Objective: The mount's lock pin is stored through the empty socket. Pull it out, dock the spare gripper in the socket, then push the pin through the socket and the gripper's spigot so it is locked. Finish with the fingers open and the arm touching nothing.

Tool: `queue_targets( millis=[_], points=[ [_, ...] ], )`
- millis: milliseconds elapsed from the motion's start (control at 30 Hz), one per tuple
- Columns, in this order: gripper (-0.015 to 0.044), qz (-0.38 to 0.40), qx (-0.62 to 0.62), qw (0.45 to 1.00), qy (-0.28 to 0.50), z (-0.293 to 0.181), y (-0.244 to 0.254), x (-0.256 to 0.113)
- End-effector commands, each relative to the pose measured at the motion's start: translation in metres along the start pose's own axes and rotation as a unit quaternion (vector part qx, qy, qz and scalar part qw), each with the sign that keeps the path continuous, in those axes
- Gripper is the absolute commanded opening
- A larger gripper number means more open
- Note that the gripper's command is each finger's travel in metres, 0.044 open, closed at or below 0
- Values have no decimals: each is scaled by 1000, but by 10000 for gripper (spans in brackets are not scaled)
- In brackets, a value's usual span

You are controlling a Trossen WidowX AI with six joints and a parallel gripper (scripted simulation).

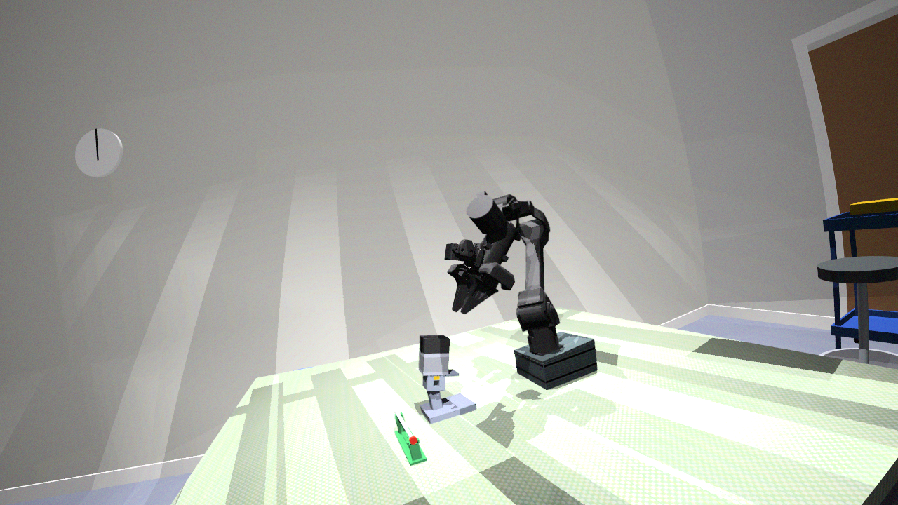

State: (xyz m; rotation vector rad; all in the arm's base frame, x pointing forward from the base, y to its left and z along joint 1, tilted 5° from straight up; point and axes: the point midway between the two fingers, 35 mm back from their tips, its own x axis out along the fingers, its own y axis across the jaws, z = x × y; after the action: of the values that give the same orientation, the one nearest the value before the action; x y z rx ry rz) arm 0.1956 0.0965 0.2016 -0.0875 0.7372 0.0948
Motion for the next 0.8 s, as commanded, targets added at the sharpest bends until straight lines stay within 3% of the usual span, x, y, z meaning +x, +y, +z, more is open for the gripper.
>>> queue_targets(
  millis=[0,167,367,567,767],
  points=[
    [180,-1,-3,1000,-16,2,25,-4],
    [180,0,-11,1000,-24,3,36,-7],
    [180,-38,-200,977,58,30,45,13],
    [180,-33,-388,906,165,55,49,52],
    [180,26,-539,799,266,71,42,105]
  ],
)
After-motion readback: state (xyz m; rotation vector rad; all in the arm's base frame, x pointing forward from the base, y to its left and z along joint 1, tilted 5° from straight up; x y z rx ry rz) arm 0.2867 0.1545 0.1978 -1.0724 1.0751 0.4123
